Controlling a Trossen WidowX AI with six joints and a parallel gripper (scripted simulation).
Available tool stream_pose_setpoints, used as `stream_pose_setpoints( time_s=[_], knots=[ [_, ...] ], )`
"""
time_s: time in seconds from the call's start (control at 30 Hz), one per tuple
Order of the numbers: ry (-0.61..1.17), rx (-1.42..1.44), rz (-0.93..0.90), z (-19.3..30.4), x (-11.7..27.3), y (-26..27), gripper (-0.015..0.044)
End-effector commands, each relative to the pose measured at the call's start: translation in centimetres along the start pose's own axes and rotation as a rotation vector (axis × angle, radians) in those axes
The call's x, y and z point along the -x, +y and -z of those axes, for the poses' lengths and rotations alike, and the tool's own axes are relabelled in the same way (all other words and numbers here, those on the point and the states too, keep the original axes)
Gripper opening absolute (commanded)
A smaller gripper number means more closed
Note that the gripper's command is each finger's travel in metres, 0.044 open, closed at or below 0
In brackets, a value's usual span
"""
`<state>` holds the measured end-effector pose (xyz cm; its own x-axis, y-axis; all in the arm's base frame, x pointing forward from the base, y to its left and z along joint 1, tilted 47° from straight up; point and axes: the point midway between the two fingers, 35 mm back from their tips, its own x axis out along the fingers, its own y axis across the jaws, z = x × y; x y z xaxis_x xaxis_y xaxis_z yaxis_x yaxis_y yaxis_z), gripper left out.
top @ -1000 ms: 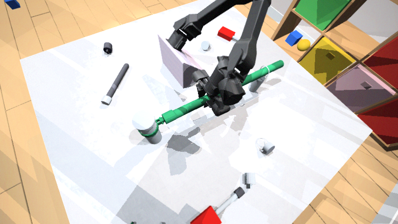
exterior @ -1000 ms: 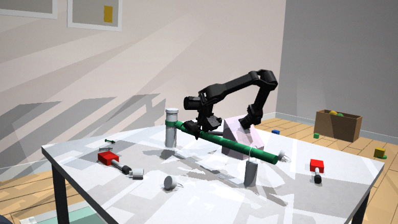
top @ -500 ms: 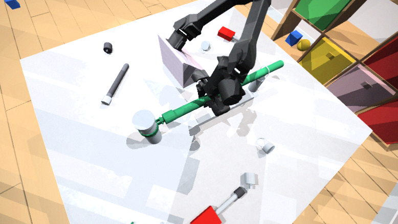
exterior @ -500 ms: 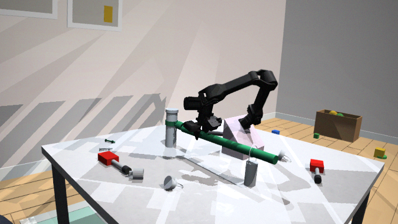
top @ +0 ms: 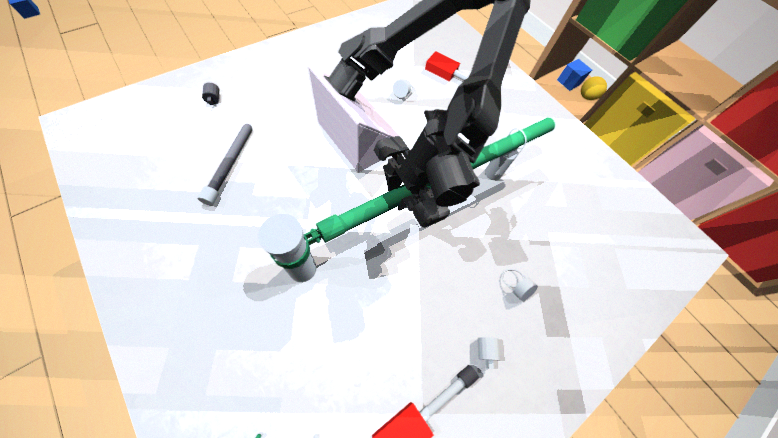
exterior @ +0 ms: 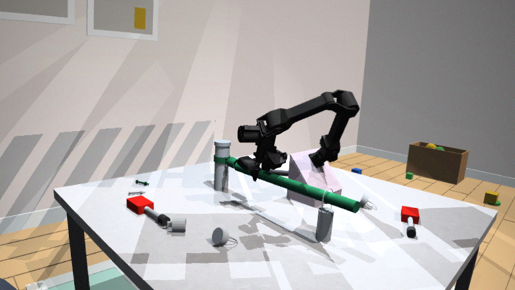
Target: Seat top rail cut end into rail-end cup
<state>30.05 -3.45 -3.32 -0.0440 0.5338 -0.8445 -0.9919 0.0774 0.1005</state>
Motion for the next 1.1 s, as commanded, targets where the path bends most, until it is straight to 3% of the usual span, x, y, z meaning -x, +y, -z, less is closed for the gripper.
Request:
stream_pose_setpoints(
  time_s=[0.0,1.07],
  knots=[
    [0.007,0.001,0.003,0.22,0.23,-0.08,0.0000],
    [0.003,0.000,-0.004,0.13,0.12,0.02,0.0000]
  ],
)
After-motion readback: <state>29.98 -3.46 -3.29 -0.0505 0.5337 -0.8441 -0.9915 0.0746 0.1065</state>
